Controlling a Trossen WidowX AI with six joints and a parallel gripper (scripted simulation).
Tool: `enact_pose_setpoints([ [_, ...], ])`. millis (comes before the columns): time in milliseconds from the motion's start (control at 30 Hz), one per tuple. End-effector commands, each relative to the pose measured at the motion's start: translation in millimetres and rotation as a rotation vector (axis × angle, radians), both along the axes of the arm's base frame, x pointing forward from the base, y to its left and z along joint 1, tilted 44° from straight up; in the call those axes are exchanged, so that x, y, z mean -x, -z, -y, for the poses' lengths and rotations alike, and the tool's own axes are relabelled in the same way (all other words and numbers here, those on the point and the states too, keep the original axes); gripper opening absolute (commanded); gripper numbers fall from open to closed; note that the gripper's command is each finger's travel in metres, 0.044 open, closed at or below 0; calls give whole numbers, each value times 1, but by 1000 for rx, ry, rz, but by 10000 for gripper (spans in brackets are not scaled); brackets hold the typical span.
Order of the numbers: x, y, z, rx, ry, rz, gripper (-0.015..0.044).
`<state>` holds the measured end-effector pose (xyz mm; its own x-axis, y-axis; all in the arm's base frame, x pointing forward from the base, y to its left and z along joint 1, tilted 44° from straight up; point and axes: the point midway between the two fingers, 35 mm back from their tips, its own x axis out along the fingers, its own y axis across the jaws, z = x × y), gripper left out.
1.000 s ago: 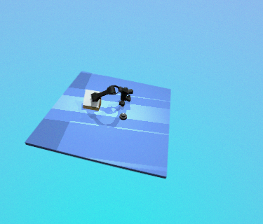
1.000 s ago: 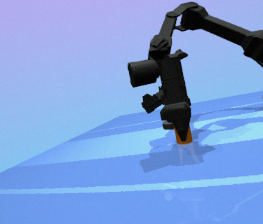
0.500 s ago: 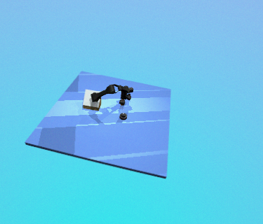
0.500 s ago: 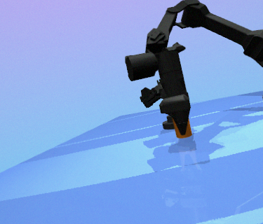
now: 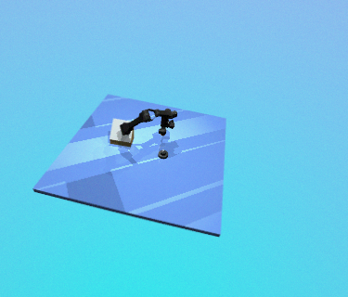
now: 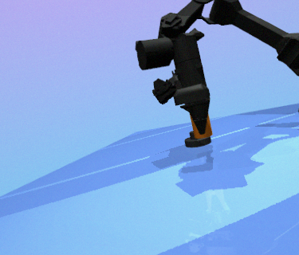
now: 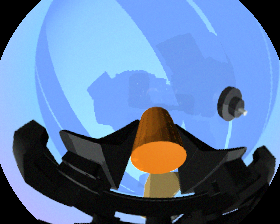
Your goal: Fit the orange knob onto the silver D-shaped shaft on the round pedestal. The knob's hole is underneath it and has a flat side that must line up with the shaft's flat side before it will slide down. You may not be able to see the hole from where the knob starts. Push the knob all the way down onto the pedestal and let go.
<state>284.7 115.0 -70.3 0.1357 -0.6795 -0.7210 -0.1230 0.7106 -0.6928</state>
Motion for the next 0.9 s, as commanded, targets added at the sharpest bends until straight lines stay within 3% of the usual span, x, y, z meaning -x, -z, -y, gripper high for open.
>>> enact_pose_setpoints([
  [0,-1,-10,-13,-17,-1,16,0],
  [867,7,-59,-48,-14,2,15,0],
])
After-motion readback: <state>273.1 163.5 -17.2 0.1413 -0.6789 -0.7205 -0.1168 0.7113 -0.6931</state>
